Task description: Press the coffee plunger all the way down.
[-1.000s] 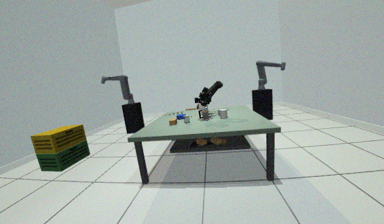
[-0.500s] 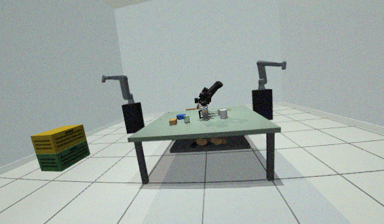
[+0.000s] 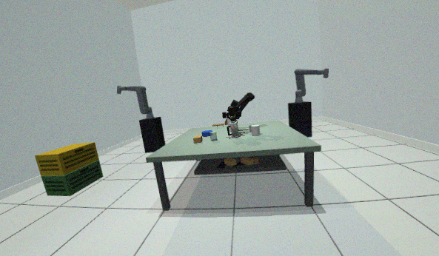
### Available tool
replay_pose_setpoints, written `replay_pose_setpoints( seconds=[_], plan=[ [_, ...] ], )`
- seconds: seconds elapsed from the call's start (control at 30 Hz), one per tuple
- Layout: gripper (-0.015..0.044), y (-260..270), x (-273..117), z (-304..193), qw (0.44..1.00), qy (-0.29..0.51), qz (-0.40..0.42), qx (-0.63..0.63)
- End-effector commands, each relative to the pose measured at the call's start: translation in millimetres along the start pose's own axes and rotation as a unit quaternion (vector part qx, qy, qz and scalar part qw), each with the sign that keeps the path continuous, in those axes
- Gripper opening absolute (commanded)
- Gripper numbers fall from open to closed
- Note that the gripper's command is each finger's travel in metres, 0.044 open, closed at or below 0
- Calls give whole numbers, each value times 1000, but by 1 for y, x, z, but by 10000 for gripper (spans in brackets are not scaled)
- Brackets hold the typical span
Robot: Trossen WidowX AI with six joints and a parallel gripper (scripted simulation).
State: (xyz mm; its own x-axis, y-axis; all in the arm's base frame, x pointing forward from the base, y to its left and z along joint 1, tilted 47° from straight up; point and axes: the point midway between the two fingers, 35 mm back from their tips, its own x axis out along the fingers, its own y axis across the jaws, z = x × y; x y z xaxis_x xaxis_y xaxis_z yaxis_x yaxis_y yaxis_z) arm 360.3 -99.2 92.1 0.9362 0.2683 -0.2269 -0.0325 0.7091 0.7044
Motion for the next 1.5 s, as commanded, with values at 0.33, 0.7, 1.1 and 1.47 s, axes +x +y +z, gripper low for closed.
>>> replay_pose_setpoints(
  seconds=[0.33, 0.7, 1.1, 1.47],
  plan=[
    [127, 0, 3, -5, 1000, 11, 3, 7],
    [127, 0, 4, -5, 1000, 11, 3, 7],
    [127, -1, 4, -5, 1000, 11, 3, 7],
    [127, -1, 2, -1, 1000, 4, 1, 2]
  ],
)
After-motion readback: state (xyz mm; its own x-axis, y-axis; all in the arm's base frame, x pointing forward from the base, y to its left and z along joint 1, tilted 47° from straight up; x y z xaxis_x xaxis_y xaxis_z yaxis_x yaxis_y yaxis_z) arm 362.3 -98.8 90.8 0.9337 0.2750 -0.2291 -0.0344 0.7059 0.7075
